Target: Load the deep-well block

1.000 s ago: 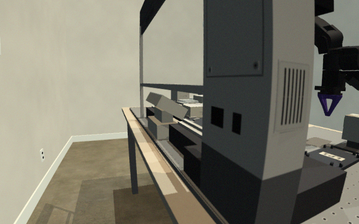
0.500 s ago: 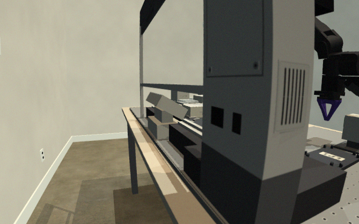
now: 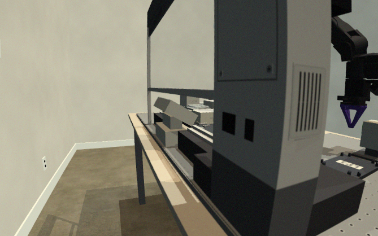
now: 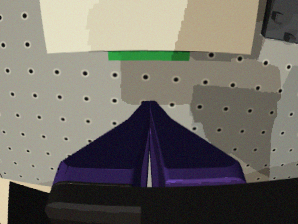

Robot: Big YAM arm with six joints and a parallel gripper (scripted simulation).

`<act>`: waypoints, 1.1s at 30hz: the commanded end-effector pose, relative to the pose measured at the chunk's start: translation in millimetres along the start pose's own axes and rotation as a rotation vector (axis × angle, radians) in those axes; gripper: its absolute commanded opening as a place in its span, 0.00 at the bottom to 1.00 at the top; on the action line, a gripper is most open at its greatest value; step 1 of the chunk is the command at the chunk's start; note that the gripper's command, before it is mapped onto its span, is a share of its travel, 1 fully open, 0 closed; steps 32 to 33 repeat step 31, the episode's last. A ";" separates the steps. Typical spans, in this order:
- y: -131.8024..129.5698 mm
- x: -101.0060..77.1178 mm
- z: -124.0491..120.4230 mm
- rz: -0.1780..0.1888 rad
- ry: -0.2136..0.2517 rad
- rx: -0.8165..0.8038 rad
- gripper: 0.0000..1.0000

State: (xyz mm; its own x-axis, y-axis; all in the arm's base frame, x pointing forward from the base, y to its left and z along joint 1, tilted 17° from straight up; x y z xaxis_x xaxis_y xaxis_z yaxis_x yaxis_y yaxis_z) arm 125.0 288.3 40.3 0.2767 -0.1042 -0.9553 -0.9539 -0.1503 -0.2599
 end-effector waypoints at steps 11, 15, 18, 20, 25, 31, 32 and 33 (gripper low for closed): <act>-9.2 -7.6 33.0 -0.010 -0.019 0.008 0.00; -8.4 -3.5 29.9 -0.004 -0.007 0.011 0.00; -9.6 -4.5 24.7 -0.005 -0.009 0.020 0.00; -12.1 -5.6 30.9 -0.008 -0.015 0.021 0.00; -12.3 -5.9 35.4 -0.008 -0.016 0.017 0.00; -12.3 -6.9 39.9 -0.010 -0.021 0.013 0.00; -12.3 -6.9 39.9 -0.010 -0.021 0.013 0.00; -12.3 -6.9 39.9 -0.010 -0.021 0.013 0.00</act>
Point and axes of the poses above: the point where the finger pads meet when closed, its own x axis out along the fingers, its own y axis across the jaws, z = x × y, the point moved 8 cm from there along -x, back along the fingers, and after that the axes turned 14 degrees about -x, right-handed, at the moved point
